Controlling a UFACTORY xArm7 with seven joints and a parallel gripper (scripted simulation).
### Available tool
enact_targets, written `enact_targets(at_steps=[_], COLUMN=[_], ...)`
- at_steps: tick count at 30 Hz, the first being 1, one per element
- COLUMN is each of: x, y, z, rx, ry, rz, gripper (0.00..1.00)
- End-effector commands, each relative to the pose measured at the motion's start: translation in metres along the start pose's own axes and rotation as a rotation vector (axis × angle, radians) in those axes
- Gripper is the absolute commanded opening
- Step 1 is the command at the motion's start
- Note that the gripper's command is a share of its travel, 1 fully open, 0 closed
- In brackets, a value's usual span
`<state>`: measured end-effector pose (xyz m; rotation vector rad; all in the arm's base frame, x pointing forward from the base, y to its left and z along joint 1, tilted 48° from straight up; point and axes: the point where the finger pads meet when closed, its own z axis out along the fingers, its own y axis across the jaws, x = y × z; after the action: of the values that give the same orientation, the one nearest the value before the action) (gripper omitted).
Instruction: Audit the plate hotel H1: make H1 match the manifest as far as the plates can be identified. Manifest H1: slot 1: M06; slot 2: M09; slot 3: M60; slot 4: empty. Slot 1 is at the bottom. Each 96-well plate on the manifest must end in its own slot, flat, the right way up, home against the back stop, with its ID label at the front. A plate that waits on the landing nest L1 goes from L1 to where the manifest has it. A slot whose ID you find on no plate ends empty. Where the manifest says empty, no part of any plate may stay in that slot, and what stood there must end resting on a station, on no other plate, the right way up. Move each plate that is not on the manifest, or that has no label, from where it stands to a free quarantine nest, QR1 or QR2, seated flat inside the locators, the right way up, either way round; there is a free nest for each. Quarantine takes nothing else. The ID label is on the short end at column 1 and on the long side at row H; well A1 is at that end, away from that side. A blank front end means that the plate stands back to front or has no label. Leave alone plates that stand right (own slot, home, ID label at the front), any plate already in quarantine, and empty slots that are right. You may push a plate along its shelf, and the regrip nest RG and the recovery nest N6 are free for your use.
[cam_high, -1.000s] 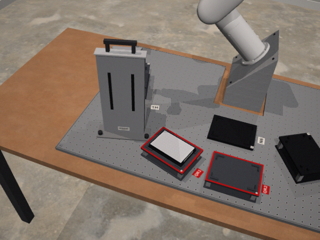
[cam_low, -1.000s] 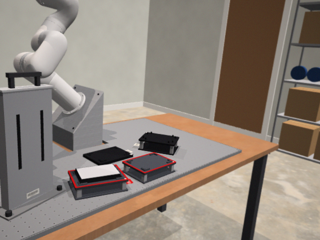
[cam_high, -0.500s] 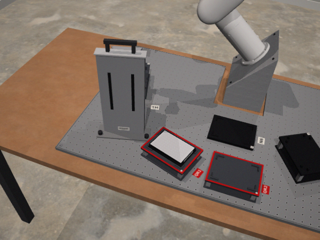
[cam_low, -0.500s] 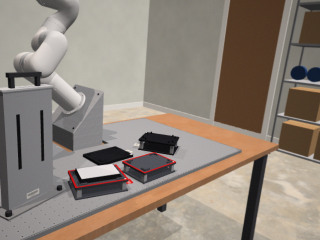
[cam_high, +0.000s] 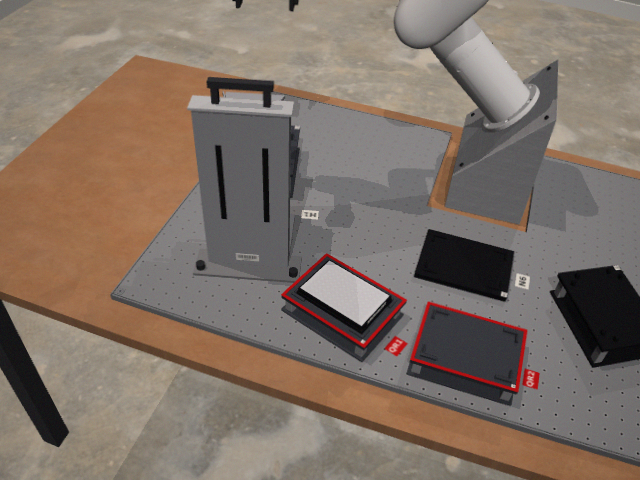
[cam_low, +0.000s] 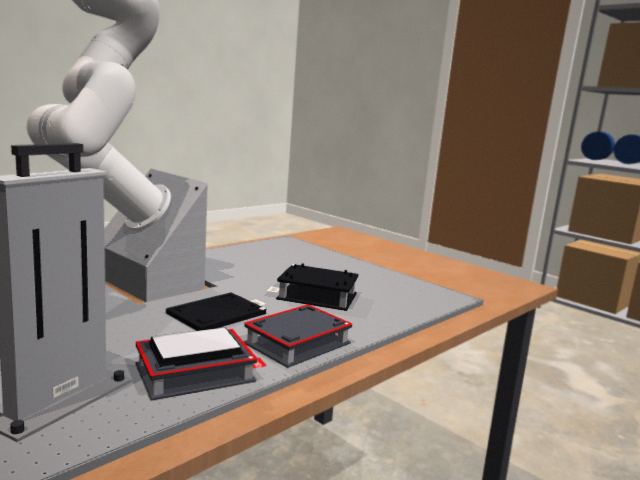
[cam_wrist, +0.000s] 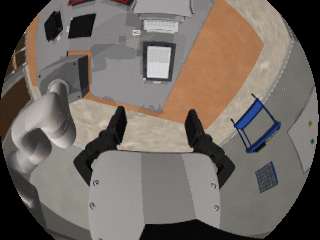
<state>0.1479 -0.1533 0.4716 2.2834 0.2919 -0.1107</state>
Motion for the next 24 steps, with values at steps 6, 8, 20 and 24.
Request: enact_targets(at_steps=[6, 8, 20, 24], x=[0.0, 0.0, 0.0, 0.0], y=[0.001, 0.001, 0.001, 0.001], z=[0.011, 0.014, 0.031, 0.038], rx=[-0.004, -0.004, -0.004, -0.004], ry=[0.001, 0.001, 0.001, 0.001], rz=[0.0, 0.0, 0.0, 0.0], gripper=[1.0, 1.0, 1.0, 1.0])
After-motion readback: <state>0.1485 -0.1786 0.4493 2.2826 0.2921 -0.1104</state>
